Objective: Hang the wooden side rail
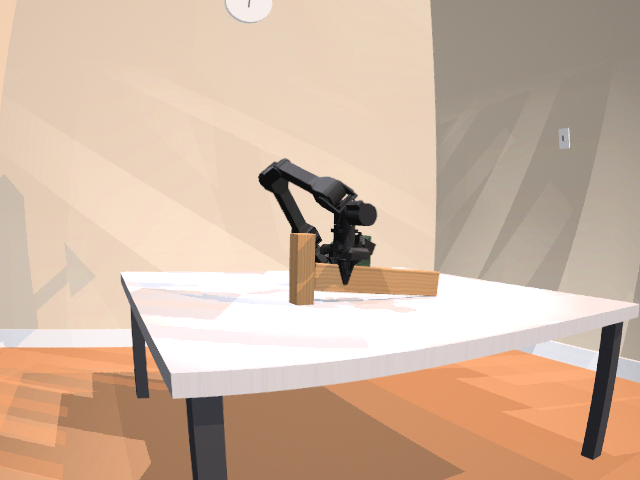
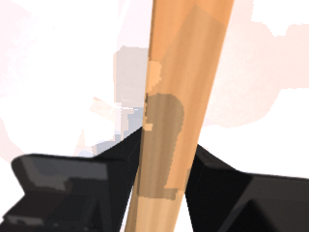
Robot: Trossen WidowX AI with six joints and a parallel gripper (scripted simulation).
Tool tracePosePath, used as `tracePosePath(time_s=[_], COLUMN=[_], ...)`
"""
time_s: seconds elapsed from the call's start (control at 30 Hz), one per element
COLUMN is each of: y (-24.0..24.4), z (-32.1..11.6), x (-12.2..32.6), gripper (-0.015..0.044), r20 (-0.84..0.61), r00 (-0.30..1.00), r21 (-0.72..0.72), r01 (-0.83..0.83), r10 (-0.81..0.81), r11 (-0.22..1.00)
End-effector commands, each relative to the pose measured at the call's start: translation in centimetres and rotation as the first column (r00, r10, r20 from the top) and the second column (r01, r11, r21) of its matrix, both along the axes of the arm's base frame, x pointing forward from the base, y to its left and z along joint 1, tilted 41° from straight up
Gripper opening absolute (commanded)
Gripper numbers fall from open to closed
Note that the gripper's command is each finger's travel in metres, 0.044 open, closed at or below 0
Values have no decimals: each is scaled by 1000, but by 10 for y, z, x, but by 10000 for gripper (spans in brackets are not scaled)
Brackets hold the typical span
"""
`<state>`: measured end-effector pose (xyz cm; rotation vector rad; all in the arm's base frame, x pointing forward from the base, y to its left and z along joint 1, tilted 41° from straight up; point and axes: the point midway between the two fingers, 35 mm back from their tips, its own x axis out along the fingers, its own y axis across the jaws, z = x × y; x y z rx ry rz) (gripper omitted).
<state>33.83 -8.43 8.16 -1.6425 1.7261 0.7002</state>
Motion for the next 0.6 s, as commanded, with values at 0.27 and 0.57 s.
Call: tracePosePath(time_s=[0.27, 0.57], y=[-2, -3], z=[0, -1], x=[0, 0], gripper=[0, 0], r20=[0, 0], r00=[1000, 1000], r21=[-3, -3], r01=[-4, -4], r10=[4, 4], r11=[1000, 1000])
